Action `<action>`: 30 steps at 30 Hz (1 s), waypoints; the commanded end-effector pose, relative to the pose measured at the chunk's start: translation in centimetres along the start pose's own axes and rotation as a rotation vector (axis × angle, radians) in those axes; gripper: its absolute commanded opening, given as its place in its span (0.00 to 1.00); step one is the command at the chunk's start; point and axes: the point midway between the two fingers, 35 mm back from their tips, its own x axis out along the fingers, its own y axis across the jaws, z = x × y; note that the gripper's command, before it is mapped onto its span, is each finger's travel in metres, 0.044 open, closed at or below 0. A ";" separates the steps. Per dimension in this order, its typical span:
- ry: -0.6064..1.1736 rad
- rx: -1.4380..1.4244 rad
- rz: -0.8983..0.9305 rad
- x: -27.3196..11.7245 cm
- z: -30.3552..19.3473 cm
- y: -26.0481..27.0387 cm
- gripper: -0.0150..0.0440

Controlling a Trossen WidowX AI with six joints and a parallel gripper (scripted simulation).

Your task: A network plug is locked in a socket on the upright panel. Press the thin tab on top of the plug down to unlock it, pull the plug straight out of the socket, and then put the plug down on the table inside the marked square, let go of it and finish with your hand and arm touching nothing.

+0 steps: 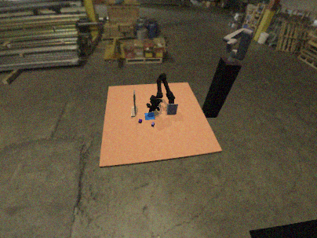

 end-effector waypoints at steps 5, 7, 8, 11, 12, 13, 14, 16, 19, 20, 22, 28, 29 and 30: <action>-0.005 0.002 -0.006 0.7 0.0 -0.4 0.25; -0.004 0.002 -0.006 0.9 0.0 -0.5 0.25; -0.004 0.002 -0.006 0.9 0.0 -0.6 0.25; -0.004 0.002 -0.007 1.2 0.0 -0.7 0.25; -0.004 0.002 -0.007 1.3 0.0 -0.8 0.25; -0.004 0.002 -0.007 1.4 0.0 -0.8 0.25; -0.004 0.002 -0.007 1.5 0.0 -0.9 0.25; -0.004 0.002 -0.007 1.6 0.0 -1.0 0.25; -0.004 0.002 -0.007 1.9 -0.1 -1.2 0.25; -0.003 0.002 -0.007 1.9 -0.1 -1.2 0.25; -0.003 0.002 -0.007 2.1 -0.1 -1.3 0.25; -0.004 0.002 -0.007 2.6 0.0 -1.7 0.25; -0.004 0.002 -0.007 2.7 0.0 -1.7 0.25; -0.004 0.002 -0.007 2.7 0.0 -1.8 0.25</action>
